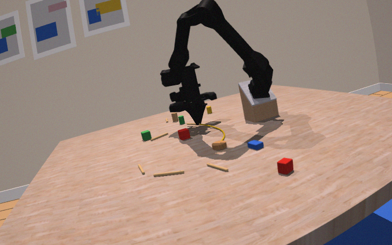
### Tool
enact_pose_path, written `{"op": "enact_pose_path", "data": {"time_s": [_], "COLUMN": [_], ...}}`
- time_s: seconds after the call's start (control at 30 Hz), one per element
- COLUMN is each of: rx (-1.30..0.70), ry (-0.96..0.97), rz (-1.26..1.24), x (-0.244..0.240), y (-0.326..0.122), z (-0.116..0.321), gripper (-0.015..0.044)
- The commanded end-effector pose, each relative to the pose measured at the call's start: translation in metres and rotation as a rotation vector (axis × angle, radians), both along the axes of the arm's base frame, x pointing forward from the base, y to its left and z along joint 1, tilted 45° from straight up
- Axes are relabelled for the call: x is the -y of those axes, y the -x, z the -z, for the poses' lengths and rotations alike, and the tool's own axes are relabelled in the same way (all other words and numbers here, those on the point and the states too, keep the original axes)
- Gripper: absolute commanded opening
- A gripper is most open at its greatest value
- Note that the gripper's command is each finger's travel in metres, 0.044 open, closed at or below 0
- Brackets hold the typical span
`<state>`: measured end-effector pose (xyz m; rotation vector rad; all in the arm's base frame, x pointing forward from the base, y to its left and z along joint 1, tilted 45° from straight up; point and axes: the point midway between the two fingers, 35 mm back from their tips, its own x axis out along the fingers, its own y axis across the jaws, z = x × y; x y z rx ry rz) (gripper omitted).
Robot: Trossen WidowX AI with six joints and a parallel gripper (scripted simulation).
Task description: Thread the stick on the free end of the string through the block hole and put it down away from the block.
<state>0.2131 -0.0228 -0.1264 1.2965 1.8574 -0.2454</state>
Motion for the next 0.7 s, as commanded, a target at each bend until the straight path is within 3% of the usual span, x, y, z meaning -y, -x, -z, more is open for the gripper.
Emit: {"op": "enact_pose_path", "data": {"time_s": [0.0, 0.67], "rx": [0.009, 0.008], "ry": [0.009, 0.011], "rz": [-0.003, -0.002], "x": [0.006, 0.024], "y": [-0.003, -0.006], "z": [-0.005, -0.023], "gripper": [0.0, 0.0]}}
